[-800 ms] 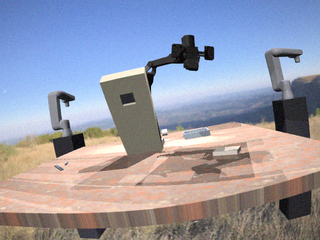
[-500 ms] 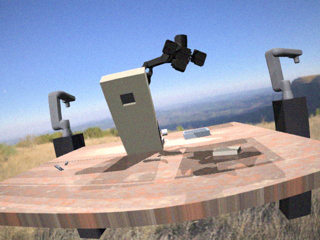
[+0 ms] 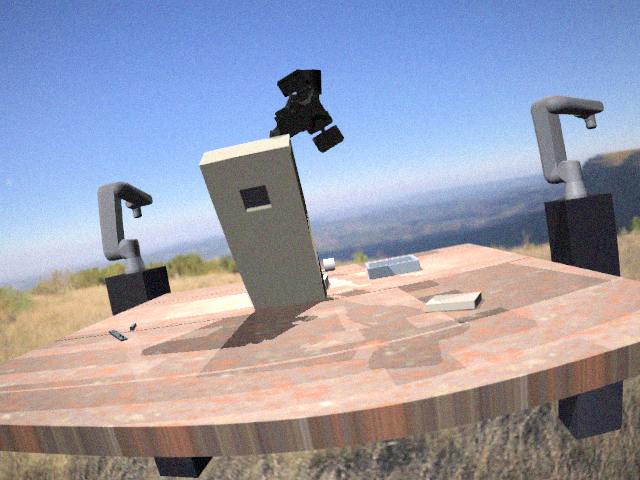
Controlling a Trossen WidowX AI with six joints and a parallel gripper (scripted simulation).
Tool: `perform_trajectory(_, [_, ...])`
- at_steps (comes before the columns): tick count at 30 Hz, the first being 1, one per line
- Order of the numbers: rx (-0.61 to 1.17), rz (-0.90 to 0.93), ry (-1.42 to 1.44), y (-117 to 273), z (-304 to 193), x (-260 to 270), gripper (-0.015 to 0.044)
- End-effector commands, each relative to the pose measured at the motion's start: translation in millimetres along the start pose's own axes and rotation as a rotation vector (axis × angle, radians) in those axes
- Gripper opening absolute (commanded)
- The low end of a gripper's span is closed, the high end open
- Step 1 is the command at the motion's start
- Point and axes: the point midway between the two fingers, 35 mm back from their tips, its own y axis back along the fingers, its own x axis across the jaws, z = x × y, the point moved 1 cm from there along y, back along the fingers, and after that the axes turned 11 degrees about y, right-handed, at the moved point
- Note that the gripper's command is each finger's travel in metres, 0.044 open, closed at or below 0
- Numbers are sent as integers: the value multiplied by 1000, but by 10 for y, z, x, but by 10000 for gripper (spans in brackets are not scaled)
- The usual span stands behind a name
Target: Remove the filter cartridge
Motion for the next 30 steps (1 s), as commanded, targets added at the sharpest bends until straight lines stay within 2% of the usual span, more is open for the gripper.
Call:
perform_trajectory(1, [-10, -96, 420, 301, 639, -64, 100])
perform_trajectory(16, [69, -370, 977, 971, 1461, -683, 100])
perform_trajectory(30, [76, -380, 996, 1001, 1482, -711, 100])
